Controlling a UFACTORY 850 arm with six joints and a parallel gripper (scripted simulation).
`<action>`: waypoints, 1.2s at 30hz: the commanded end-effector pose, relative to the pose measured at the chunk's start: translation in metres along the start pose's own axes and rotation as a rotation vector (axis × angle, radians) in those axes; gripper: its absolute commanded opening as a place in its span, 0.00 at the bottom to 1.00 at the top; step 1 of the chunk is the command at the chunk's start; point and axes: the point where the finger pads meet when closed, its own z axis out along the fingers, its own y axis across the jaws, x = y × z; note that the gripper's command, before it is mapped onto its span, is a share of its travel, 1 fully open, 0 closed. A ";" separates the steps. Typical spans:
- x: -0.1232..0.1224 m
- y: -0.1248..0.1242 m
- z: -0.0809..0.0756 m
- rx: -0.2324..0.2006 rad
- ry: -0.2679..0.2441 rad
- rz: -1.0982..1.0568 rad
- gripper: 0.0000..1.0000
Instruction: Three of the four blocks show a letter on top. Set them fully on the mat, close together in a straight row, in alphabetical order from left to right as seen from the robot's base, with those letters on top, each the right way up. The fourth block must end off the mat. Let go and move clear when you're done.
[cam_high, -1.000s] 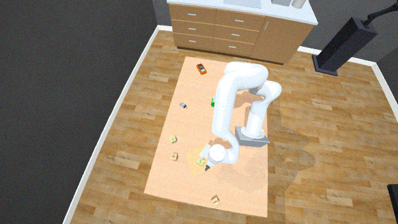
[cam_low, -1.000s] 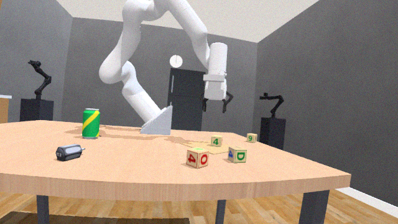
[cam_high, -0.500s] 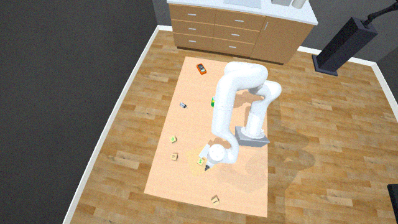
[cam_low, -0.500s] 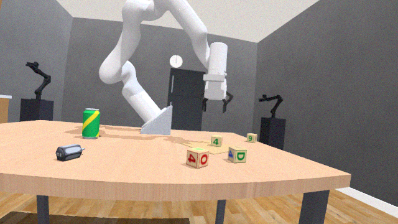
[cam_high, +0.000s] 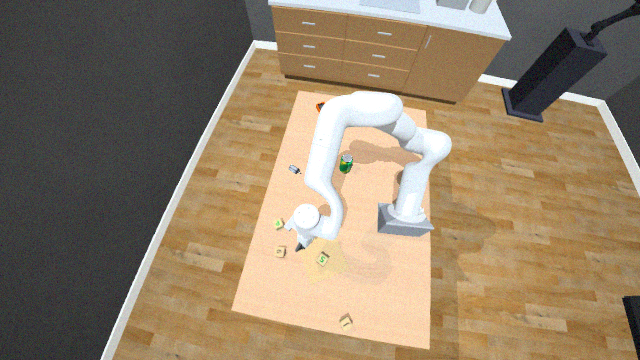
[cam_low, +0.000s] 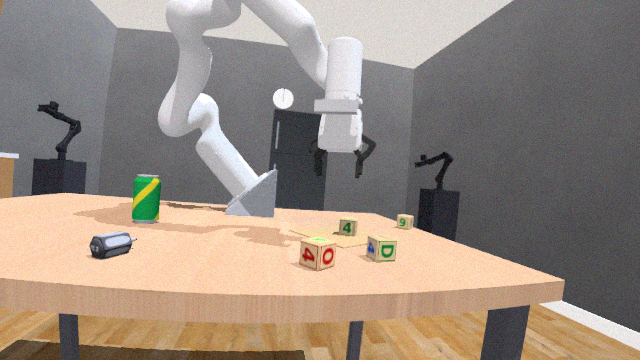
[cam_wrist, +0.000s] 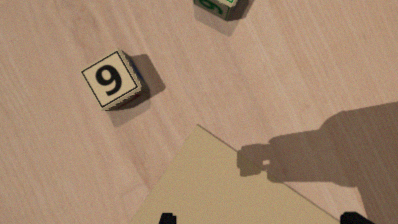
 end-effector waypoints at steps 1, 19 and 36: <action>0.060 0.005 0.002 -0.003 0.001 0.000 1.00; 0.123 0.023 0.009 -0.014 0.007 0.007 1.00; 0.123 0.023 0.009 -0.014 0.007 0.007 1.00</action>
